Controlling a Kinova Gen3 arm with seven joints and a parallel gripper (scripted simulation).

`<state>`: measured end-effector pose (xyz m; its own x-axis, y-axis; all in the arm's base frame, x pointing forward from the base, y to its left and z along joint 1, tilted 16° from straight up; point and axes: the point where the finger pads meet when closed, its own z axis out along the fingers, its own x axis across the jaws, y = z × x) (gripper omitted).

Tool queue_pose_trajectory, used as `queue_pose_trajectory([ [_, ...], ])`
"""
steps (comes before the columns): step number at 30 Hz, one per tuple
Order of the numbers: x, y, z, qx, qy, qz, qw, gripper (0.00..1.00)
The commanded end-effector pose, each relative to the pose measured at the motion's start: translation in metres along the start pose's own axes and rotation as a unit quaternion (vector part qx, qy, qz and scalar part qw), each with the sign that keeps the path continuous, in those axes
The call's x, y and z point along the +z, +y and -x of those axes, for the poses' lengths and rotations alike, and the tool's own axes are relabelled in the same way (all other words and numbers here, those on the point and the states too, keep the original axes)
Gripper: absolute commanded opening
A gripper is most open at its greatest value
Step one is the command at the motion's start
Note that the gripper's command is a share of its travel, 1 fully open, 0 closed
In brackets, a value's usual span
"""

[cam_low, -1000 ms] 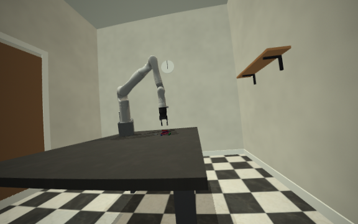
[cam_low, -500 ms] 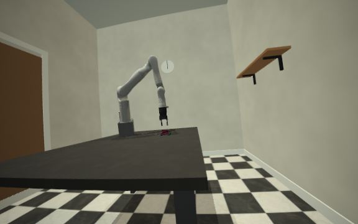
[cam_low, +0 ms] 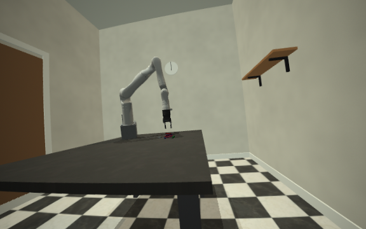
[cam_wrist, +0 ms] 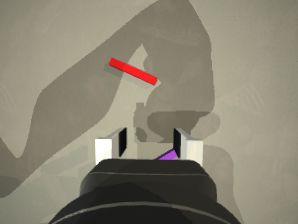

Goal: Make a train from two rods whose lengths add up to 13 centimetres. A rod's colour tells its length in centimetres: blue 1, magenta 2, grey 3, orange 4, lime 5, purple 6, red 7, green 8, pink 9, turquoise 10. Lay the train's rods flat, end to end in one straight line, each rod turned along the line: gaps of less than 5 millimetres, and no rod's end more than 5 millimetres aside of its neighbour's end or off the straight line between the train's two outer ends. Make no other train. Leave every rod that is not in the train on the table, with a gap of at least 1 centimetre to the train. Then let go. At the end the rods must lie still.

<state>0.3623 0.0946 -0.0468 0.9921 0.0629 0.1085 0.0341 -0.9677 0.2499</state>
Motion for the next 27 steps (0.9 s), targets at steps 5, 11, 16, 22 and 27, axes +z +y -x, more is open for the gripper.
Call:
queue_pose_trajectory([
  [5, 0.000, 0.000, 0.000, 0.000, 0.001, 0.000, 1.000, 1.00],
  [11, -0.001, 0.003, -0.002, 0.047, 0.000, 0.000, 0.999, 1.00],
  [16, -0.003, 0.015, -0.006, 0.193, -0.002, 0.000, 0.981, 1.00],
  [22, -0.005, 0.029, -0.010, 0.336, -0.002, 0.000, 0.942, 1.00],
  [27, -0.007, 0.042, -0.013, 0.456, 0.000, -0.001, 0.890, 1.00],
])
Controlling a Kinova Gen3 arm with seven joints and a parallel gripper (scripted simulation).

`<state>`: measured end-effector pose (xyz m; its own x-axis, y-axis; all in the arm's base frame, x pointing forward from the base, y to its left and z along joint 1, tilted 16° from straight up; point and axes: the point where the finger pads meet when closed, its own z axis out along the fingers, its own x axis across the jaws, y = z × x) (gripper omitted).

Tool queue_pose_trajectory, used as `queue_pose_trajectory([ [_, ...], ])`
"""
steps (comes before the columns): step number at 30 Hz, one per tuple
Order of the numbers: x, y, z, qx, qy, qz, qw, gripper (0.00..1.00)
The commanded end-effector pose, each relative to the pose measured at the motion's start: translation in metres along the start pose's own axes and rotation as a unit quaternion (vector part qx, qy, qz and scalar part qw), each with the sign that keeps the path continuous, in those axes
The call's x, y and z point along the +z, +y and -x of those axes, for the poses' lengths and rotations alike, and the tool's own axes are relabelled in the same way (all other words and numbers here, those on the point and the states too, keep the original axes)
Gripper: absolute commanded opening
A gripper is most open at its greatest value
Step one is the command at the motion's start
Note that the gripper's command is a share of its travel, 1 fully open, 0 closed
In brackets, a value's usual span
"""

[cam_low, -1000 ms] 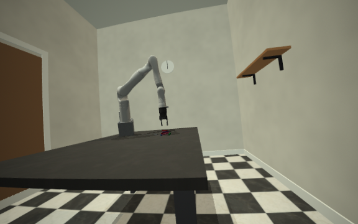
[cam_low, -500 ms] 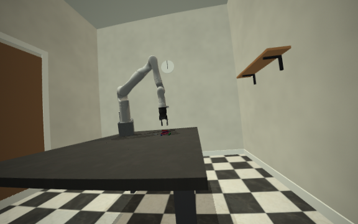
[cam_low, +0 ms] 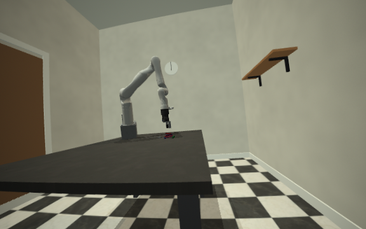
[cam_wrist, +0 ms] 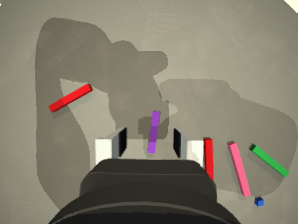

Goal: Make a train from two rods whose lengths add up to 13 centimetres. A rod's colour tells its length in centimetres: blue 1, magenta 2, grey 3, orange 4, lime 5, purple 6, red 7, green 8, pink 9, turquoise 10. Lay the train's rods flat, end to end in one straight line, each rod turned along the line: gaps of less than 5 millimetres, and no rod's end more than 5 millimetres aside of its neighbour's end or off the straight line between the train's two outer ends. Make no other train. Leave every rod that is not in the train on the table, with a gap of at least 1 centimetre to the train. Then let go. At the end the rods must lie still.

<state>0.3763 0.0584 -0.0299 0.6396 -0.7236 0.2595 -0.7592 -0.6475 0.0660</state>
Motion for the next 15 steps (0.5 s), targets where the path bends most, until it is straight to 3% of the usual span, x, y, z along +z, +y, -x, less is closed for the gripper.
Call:
queue_pose_trajectory([
  [1, -0.0016, 0.0024, -0.0032, 0.033, 0.002, 0.001, 0.999, 1.00],
  [5, -0.0019, 0.0032, -0.0048, 0.049, 0.002, 0.000, 0.999, 1.00],
  [6, -0.0019, 0.0032, -0.0048, 0.049, 0.002, 0.000, 0.999, 0.54],
  [15, -0.0019, 0.0032, -0.0048, 0.049, 0.002, 0.000, 0.999, 0.54],
])
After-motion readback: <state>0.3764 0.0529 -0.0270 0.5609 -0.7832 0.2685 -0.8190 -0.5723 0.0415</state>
